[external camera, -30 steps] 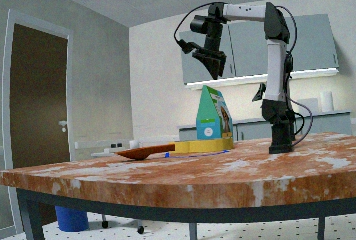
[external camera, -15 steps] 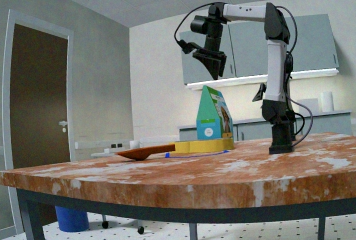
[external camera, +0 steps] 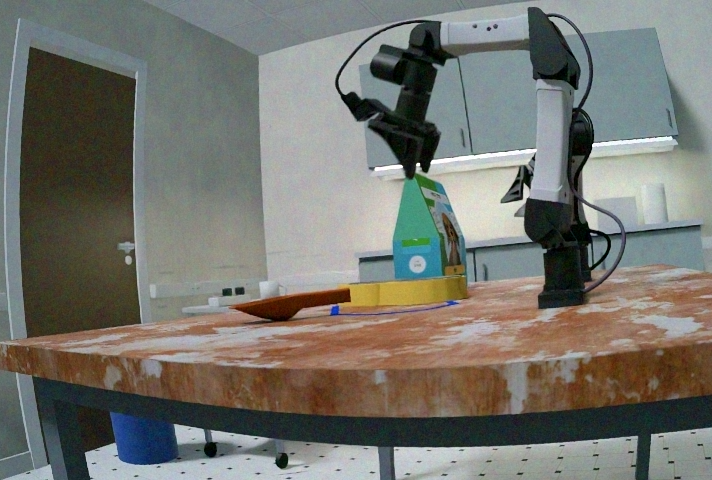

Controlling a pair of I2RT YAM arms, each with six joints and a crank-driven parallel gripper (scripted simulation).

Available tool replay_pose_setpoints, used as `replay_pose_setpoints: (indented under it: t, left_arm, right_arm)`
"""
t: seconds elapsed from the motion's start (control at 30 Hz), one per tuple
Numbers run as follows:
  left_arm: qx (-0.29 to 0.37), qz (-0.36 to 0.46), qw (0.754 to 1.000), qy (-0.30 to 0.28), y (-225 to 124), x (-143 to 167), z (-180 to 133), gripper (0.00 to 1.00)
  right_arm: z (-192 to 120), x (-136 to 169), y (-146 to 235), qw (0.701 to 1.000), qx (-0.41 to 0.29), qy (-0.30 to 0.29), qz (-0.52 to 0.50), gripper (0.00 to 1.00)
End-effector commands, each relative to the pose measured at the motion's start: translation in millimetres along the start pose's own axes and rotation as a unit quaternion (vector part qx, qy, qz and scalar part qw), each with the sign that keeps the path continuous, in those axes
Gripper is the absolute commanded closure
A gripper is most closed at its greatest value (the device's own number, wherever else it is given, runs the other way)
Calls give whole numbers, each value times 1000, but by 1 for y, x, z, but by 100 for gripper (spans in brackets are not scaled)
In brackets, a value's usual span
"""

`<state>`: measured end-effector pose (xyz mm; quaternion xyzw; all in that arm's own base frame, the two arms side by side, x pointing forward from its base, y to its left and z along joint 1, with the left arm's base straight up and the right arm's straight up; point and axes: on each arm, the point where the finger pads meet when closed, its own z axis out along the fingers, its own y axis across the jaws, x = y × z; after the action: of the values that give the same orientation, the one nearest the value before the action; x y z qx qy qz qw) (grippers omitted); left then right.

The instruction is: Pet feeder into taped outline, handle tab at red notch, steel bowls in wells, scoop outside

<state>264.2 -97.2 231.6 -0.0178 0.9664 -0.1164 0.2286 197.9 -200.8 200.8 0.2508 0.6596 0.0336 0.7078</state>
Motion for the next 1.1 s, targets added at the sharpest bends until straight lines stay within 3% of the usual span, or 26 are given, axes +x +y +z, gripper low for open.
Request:
replay_pose_setpoints:
  t: [0.0, 0.2, 0.5, 0.73, 0.97, 1.07]
  left_arm:
    - [11, 34, 994, -106, 3, -42, 7, 0]
    - [-21, 63, 983, -170, 39, -69, 62, 0]
    - [-63, 88, 972, -210, 88, -80, 135, 0]
    - [-74, 93, 970, -214, 105, -78, 159, 0]
    - [-87, 38, 980, -177, 115, -67, 176, 0]
    - [-94, -1, 984, -149, 115, -61, 180, 37]
  right_arm:
    - [-6, 11, 21, 999, -26, 16, 17, 0]
    - [-16, 38, 68, 997, -70, 30, 14, 0]
    - [-24, 57, 129, 991, -126, 24, -48, 0]
    - [-27, 57, 156, 984, -164, 10, -72, 0]
    - [-31, 63, 184, 975, -207, 4, -81, 0]
    - [-32, 66, 195, 971, -224, 3, -82, 0]
